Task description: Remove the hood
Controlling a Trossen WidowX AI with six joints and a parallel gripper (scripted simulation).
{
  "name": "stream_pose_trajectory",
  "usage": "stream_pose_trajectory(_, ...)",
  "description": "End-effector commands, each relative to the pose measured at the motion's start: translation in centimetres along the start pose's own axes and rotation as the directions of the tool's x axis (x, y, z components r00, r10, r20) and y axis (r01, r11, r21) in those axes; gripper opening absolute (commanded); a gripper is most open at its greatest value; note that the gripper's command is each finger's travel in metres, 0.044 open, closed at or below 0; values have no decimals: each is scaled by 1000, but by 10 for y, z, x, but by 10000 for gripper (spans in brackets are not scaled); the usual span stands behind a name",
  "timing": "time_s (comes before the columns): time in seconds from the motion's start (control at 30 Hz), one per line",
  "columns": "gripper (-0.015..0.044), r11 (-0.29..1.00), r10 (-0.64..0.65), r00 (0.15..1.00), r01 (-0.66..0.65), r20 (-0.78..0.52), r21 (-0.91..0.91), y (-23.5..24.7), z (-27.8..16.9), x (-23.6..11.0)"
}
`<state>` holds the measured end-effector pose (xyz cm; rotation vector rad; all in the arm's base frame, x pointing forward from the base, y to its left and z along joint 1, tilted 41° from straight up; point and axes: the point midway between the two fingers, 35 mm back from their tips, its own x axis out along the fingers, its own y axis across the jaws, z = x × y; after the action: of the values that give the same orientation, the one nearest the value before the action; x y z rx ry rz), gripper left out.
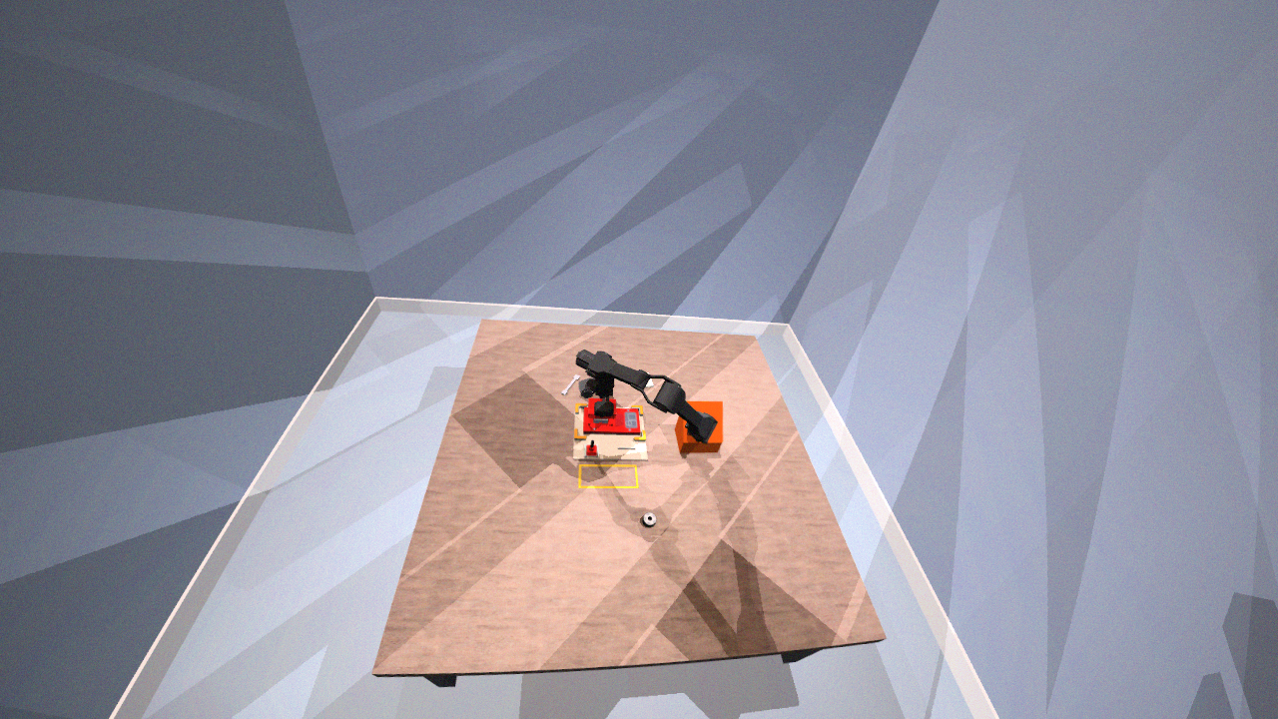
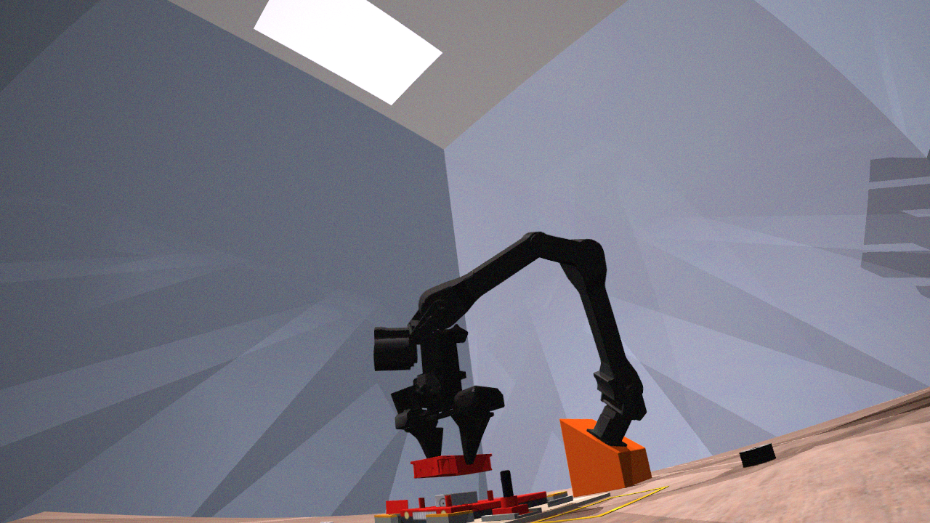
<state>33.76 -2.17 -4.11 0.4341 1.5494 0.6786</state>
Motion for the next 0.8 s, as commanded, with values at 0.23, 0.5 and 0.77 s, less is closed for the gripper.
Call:
stream_pose_trajectory(0.23, 0, 1000, -3, 1000, 3, 4, 0, 2, 1, -21)
stream_pose_trajectory(0.5, 0, 1000, -11, 1000, 10, 5, 4, 31, 6, -24)
stream_pose_trajectory(0.77, 0, 1000, -16, 1000, 16, 5, 4, 62, 8, -26)
